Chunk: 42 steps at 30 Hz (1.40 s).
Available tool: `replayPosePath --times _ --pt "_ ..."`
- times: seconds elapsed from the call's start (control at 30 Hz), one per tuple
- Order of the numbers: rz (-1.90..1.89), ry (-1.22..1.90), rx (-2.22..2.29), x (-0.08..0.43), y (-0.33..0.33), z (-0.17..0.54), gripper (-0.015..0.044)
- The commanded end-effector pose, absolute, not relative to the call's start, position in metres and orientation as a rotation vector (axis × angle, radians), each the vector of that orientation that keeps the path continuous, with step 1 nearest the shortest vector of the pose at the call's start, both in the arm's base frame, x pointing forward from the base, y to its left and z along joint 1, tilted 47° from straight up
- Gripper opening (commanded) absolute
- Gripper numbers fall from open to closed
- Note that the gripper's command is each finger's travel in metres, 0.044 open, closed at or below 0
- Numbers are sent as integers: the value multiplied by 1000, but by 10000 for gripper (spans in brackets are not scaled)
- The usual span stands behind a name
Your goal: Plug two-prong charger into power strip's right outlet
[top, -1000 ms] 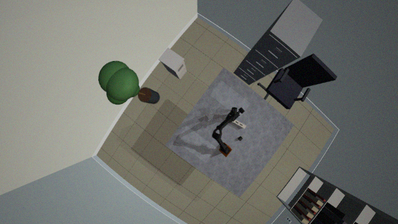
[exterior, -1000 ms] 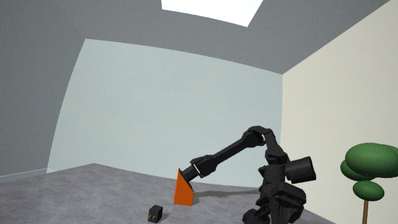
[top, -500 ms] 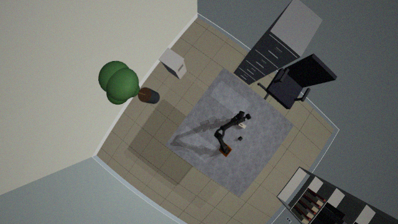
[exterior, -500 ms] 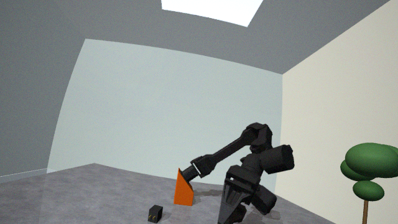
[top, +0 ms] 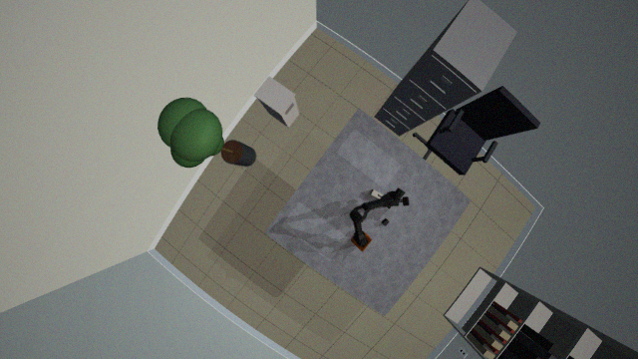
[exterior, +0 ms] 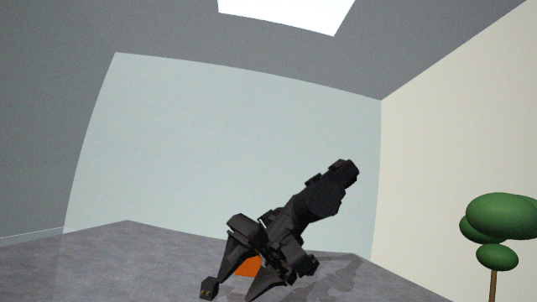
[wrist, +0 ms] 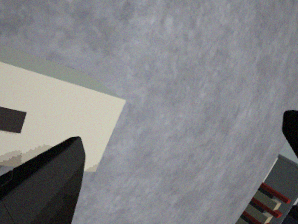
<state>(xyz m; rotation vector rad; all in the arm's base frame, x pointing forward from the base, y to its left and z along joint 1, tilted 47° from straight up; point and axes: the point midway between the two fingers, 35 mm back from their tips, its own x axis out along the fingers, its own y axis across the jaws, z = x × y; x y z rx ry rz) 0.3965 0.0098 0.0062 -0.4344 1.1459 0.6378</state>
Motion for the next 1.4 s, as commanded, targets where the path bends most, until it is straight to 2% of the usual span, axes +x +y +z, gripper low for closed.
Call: replayPosePath --times 0.0,0.53,1.1,1.37 --pt "641 1227 -330 379 -1 -12 440" --pt "626 1480 120 307 -33 -55 440" --pt "575 1637 683 238 -40 -66 440" --pt "569 1645 734 231 -39 -65 440"
